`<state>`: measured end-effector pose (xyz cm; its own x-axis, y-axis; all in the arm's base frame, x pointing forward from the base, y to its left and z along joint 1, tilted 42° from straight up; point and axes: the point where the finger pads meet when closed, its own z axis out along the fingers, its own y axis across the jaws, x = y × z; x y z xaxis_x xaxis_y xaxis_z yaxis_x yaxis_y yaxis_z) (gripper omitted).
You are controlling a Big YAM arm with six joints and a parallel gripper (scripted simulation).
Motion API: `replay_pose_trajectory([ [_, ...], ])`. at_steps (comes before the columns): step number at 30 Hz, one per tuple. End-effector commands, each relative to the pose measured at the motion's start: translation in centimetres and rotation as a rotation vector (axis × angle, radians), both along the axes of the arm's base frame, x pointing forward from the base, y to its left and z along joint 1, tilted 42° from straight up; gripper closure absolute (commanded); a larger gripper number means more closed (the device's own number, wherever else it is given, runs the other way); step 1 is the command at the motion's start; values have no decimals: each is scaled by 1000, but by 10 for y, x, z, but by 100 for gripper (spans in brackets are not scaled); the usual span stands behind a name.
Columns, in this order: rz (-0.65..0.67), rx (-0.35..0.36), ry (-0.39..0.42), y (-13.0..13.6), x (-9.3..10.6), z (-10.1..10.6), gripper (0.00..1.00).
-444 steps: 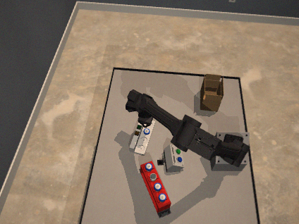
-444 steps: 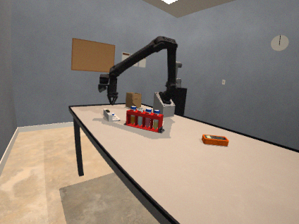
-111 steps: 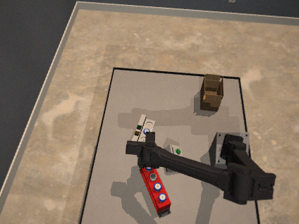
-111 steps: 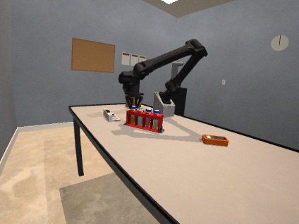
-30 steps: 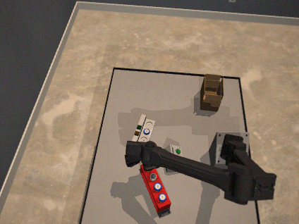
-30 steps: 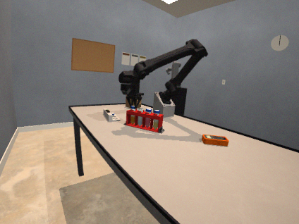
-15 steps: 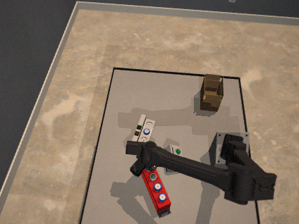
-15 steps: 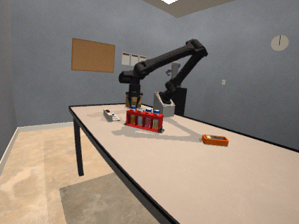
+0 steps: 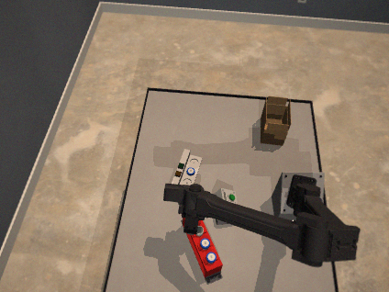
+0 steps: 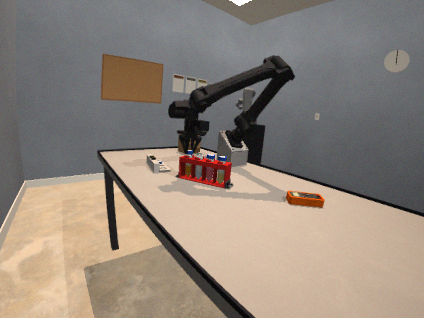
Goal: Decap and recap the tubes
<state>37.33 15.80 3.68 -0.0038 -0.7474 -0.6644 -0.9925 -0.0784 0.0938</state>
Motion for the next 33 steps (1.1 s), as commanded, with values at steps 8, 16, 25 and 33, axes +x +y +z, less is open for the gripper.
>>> replay_pose_trajectory([
  [8,44,10,-60,-2,10,7,51],
  [16,-44,-1,2,-8,19,10,51],
  [25,-396,-57,316,-4,14,12,51],
  [33,-648,-83,518,-7,21,21,51],
])
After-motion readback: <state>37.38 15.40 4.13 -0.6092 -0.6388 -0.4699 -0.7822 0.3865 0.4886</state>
